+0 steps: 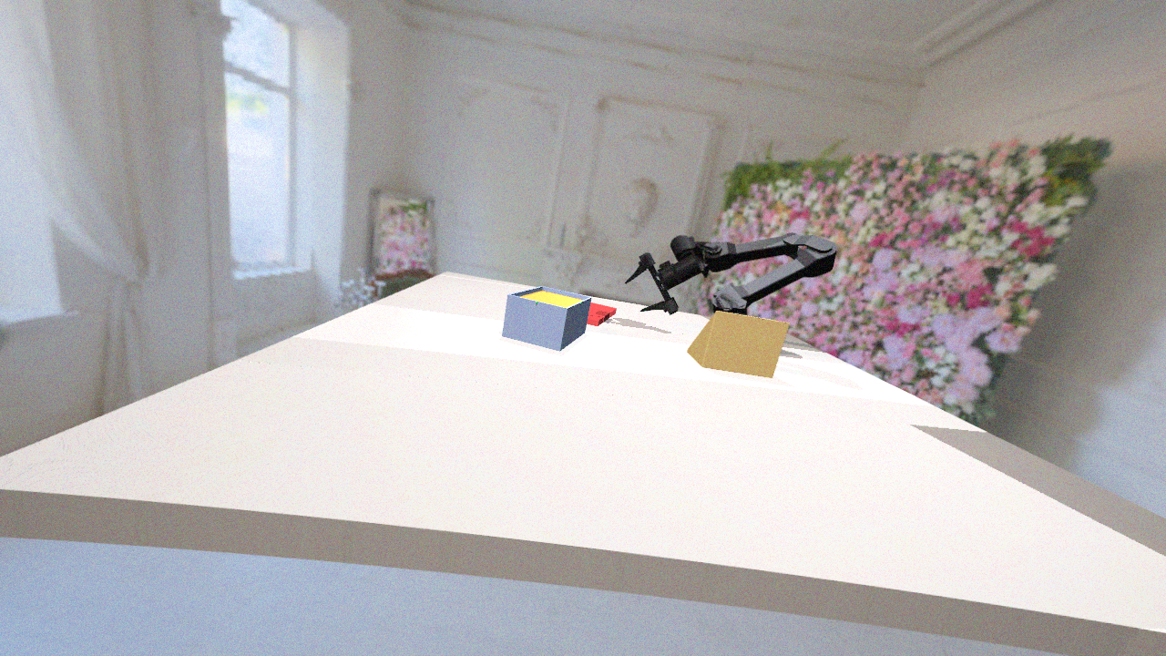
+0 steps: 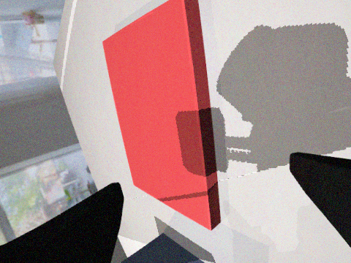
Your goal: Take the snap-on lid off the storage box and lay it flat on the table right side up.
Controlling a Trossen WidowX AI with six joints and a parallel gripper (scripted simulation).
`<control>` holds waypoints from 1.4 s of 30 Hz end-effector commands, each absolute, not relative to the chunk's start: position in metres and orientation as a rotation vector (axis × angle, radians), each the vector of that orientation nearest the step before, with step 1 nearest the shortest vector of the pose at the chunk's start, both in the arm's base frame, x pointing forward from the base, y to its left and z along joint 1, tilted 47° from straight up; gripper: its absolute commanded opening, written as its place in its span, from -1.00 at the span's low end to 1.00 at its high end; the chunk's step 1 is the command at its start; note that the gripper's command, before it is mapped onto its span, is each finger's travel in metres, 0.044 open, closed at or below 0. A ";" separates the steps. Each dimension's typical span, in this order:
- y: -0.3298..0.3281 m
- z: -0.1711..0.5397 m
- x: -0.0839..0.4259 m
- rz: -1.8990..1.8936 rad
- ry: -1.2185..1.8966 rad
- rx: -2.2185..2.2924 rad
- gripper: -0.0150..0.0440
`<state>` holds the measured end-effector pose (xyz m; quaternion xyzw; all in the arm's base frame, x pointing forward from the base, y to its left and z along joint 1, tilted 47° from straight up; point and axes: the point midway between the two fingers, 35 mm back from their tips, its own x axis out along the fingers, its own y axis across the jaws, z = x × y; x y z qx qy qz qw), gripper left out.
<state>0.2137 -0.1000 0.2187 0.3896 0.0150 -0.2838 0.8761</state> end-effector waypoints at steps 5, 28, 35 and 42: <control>-0.090 0.230 0.205 -0.593 0.022 0.816 1.00; -0.059 0.252 0.184 -0.596 0.029 0.818 1.00; -0.058 0.251 0.185 -0.596 0.029 0.818 1.00; -0.058 0.251 0.185 -0.596 0.029 0.818 1.00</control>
